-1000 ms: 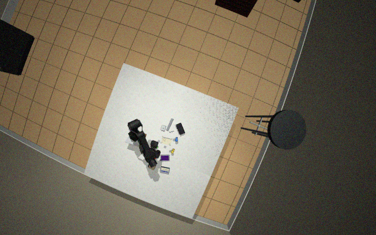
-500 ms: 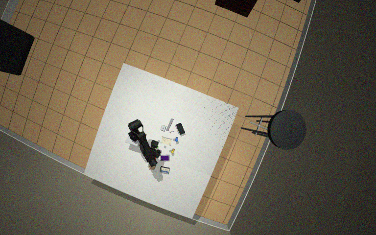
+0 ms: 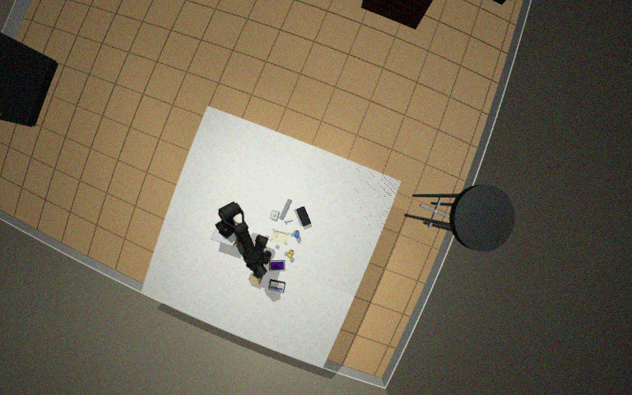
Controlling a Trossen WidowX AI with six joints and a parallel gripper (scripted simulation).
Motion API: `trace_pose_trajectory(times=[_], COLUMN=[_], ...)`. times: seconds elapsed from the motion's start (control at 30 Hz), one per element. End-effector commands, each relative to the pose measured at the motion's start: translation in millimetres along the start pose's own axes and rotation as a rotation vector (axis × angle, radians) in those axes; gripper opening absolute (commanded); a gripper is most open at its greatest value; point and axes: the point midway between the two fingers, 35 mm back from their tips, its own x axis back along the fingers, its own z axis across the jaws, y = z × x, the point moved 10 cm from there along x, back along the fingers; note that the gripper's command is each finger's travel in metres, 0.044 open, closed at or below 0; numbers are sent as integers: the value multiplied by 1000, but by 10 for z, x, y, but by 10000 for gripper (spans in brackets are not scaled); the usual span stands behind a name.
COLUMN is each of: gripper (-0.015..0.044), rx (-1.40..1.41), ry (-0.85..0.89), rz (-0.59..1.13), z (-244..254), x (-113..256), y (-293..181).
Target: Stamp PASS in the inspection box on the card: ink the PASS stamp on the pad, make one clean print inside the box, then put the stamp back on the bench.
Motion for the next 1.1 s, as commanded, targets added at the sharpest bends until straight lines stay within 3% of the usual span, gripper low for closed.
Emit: trace_pose_trajectory(times=[0.0,0.9,1.07], gripper=[211,211,178], rx=[-12,-11,-1], ry=[9,14,7], rz=[5,6,3], z=[-6,16,19], x=[-87,-425,-401], y=[-13,-43,-32])
